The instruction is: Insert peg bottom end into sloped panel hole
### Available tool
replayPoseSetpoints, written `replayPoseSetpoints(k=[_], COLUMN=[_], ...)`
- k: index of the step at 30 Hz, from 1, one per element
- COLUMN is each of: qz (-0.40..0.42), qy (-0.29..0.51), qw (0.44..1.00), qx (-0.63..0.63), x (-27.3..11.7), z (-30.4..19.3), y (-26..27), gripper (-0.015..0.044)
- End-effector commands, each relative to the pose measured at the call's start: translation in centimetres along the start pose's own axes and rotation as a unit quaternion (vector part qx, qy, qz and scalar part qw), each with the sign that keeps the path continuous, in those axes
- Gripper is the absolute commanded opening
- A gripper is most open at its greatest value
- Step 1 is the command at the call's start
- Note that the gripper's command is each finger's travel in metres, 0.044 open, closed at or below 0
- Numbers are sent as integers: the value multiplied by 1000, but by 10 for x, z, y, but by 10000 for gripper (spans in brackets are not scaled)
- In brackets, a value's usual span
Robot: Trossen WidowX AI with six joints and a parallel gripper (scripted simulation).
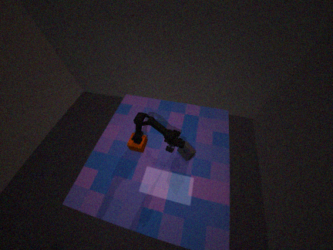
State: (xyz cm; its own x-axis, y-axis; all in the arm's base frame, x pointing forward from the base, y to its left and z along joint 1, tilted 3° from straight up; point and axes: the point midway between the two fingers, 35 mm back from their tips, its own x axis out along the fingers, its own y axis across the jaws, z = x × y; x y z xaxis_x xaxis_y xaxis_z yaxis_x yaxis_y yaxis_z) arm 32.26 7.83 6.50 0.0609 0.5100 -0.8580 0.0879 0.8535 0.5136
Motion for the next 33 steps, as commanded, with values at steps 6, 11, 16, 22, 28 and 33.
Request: replayPoseSetpoints(k=[6, 11, 16, 22, 28, 33], qz=[16, 24, 33, 44, 55, 64], qy=[-4, -7, -10, -13, -15, -17], qw=[998, 995, 991, 985, 977, 969], qx=[61, 94, 127, 166, 204, 236], x=[-2, -4, -7, -10, -13, -16], z=[5, 8, 10, 13, 16, 18], y=[-6, -9, -13, -17, -21, -24], gripper=[0, 0, 0, 0, 0, 0])
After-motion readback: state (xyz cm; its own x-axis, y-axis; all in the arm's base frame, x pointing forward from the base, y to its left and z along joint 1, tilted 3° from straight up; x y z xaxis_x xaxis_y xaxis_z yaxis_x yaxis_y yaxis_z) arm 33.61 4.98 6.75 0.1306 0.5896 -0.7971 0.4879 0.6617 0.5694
